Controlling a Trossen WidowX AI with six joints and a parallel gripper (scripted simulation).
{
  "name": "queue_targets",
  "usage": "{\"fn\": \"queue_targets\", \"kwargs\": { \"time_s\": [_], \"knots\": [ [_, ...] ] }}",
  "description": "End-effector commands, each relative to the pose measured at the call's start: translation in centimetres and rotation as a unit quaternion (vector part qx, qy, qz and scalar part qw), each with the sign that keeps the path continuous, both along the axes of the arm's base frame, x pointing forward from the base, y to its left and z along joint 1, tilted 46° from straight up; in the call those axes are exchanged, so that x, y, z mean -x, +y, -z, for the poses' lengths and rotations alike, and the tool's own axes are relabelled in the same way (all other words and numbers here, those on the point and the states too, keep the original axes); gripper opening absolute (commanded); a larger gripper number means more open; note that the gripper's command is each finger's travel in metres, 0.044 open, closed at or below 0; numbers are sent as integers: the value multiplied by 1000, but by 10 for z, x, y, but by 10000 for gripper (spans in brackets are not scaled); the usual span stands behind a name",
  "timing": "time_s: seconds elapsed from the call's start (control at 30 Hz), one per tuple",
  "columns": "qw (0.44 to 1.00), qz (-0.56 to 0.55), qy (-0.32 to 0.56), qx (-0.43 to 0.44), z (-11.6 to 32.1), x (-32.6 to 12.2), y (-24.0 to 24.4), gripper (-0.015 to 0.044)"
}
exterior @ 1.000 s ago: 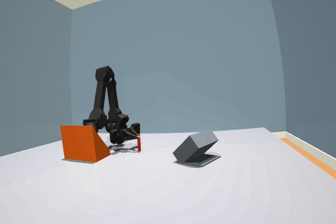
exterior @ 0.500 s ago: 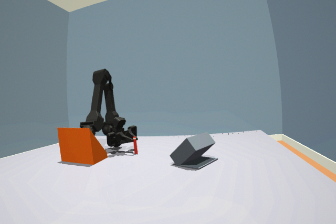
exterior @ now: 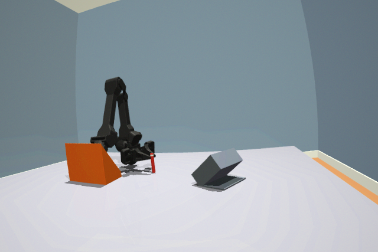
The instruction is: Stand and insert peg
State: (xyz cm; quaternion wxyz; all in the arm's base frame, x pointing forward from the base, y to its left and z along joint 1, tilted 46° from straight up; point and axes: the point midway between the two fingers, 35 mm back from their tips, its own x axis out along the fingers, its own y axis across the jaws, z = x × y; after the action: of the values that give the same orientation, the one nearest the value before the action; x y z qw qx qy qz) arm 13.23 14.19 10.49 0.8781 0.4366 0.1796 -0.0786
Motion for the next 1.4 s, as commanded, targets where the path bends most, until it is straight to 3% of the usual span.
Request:
{"fn": "queue_targets", "kwargs": {
  "time_s": [0.0,0.37,0.67,0.8,1.17,1.37],
  "knots": [
    [1000,0,0,0,0,0,0,156],
    [1000,0,0,0,0,0,0,440],
    [1000,0,1,0,-1,0,0,440],
    [1000,5,12,0,-25,-9,-11,440],
    [1000,2,12,-3,-97,-21,-83,440],
    [1000,0,-3,-1,-113,-16,-115,440]
  ]
}}
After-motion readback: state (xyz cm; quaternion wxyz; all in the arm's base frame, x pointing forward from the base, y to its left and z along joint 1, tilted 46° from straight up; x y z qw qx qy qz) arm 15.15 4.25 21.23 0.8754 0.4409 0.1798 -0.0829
